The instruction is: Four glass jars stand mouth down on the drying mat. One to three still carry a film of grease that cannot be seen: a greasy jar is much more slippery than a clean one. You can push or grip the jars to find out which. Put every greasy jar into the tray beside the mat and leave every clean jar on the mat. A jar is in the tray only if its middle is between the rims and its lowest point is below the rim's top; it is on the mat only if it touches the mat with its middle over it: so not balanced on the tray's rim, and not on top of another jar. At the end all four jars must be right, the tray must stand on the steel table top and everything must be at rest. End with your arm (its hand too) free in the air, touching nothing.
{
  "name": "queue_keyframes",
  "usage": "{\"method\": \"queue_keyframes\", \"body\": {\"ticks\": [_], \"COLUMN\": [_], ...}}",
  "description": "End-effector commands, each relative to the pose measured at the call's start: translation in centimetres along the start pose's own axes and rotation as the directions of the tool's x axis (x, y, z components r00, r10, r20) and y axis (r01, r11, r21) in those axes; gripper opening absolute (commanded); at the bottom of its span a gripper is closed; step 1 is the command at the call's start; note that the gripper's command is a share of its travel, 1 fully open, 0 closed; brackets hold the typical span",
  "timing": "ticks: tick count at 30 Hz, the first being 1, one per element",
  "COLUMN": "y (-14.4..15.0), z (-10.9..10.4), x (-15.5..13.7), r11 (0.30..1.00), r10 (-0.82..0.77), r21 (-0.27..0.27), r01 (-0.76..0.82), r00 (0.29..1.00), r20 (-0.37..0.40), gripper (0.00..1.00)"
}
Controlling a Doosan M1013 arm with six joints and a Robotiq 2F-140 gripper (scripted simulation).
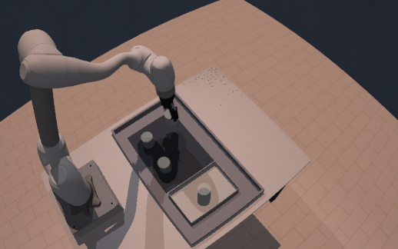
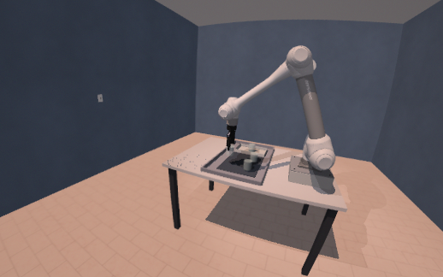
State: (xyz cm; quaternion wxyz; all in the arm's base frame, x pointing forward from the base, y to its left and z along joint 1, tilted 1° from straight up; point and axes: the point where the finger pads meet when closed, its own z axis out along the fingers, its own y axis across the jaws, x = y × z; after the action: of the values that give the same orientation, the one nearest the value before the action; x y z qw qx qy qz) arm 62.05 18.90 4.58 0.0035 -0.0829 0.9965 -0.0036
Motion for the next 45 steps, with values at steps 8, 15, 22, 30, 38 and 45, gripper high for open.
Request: {"method": "queue_keyframes", "body": {"ticks": [8, 15, 22, 30, 38, 45], "y": [0.0, 0.0, -1.0, -3.6, -5.6, -7.9], "z": [-2.0, -3.8, -4.4, -4.4, -4.4, -4.4], "x": [0.0, 0.0, 0.0, 0.0, 0.0, 0.0], "r11": [1.000, 1.000, 1.000, 1.000, 1.000, 1.000], "r10": [0.000, 0.000, 0.000, 0.000, 0.000, 0.000], "r21": [0.000, 0.000, 0.000, 0.000, 0.000, 0.000], "r01": [0.000, 0.000, 0.000, 0.000, 0.000, 0.000], "r00": [1.000, 1.000, 1.000, 1.000, 1.000, 1.000], "r20": [0.000, 0.000, 0.000, 0.000, 0.000, 0.000], "gripper": [0.00, 0.00, 0.00, 0.00, 0.00, 0.00]}}
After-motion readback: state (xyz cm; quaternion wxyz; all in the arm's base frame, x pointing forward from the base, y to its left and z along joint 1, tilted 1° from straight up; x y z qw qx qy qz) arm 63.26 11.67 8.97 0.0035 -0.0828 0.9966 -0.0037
